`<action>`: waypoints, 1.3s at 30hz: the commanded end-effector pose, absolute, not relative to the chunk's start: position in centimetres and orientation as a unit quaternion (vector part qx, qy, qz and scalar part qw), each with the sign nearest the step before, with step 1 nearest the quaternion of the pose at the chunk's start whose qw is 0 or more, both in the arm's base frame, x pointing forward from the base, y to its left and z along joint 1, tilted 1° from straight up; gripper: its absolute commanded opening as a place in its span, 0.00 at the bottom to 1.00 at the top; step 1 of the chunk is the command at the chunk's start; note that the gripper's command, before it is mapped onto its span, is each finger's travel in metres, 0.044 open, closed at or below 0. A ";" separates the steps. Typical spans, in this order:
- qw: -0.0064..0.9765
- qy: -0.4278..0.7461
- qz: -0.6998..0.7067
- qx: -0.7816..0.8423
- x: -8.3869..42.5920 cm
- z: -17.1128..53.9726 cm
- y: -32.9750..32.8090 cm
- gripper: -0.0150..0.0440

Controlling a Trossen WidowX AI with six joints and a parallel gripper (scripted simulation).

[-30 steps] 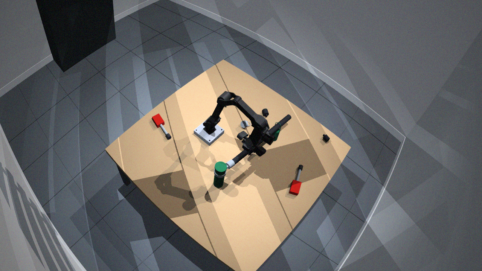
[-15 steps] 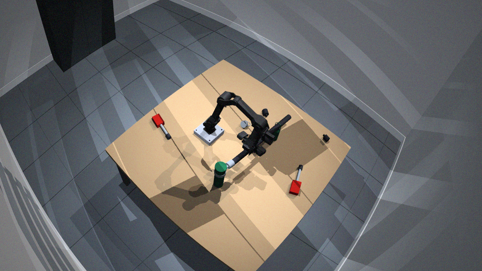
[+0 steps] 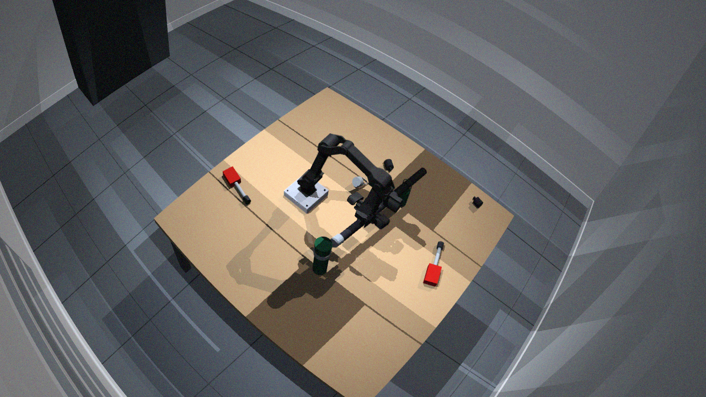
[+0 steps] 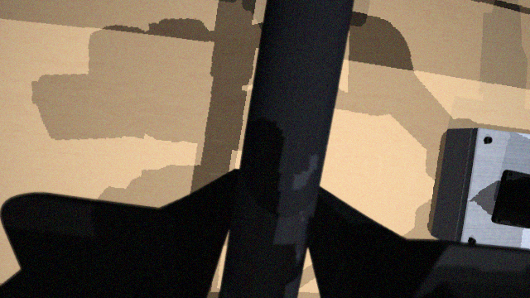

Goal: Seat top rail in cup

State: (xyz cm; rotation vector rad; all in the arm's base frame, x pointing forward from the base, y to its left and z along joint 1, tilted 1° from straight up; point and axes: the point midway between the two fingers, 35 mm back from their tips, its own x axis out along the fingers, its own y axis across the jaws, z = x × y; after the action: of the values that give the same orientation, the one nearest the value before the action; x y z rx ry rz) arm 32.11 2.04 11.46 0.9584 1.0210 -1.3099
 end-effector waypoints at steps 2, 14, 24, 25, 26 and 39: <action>0.576 0.434 -0.560 0.408 32.1 11.6 2.0 0.25; 0.576 0.433 -0.561 0.407 32.1 11.7 1.9 0.25; 0.577 0.432 -0.561 0.407 32.1 11.8 1.8 0.25; 0.577 0.432 -0.561 0.407 32.1 11.8 1.8 0.25; 0.577 0.432 -0.561 0.406 32.1 11.9 1.8 0.25; 0.577 0.432 -0.562 0.406 32.1 12.0 1.7 0.25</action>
State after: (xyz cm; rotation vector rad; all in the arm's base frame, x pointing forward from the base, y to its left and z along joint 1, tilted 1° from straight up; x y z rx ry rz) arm 32.07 2.04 11.64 0.9571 1.0223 -1.3120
